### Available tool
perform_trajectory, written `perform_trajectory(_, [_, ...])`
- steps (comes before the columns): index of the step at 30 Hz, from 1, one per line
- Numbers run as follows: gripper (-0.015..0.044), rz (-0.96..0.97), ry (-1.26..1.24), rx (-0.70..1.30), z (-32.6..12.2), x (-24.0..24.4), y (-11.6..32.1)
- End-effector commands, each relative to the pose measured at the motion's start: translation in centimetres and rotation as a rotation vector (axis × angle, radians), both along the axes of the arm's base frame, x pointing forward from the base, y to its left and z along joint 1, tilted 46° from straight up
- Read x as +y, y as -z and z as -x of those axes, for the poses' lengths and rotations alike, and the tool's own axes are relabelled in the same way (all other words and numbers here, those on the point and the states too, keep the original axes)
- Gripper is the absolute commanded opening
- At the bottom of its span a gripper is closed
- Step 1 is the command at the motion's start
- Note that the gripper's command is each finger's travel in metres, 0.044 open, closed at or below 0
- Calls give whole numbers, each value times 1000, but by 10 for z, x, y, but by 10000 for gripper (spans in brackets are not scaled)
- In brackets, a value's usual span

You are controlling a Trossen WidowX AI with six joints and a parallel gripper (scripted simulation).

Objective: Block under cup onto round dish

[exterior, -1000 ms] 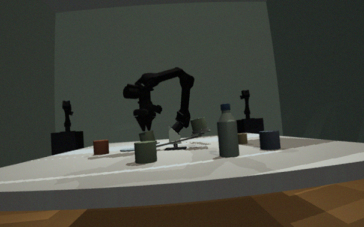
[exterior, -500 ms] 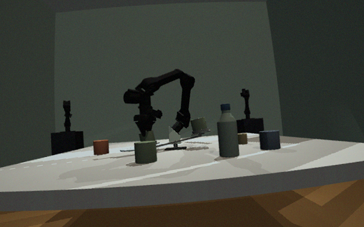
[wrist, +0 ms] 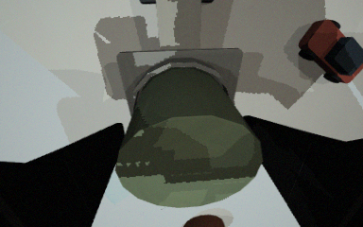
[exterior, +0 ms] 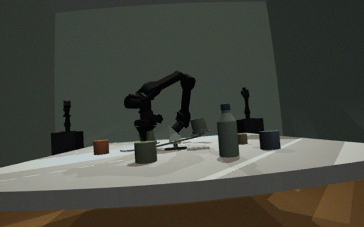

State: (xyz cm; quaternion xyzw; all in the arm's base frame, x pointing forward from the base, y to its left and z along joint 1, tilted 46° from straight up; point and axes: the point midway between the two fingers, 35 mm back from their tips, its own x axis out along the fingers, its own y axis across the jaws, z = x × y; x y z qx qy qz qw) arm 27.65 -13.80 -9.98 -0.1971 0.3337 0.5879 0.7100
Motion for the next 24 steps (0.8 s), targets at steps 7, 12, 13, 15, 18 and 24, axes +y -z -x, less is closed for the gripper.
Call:
perform_trajectory(7, [308, -3, 5, 1, 0, 2, 2])
perform_trajectory(12, [216, -3, 5, 1, 0, 2, 2])
perform_trajectory(13, [190, -3, 5, 1, 0, 1, 1])
perform_trajectory(15, [138, -3, 5, 1, 0, 0, 0])
perform_trajectory(18, [59, -2, 5, 1, -1, -3, -2])
perform_trajectory(24, [0, -1, 5, 2, -1, -9, -7])
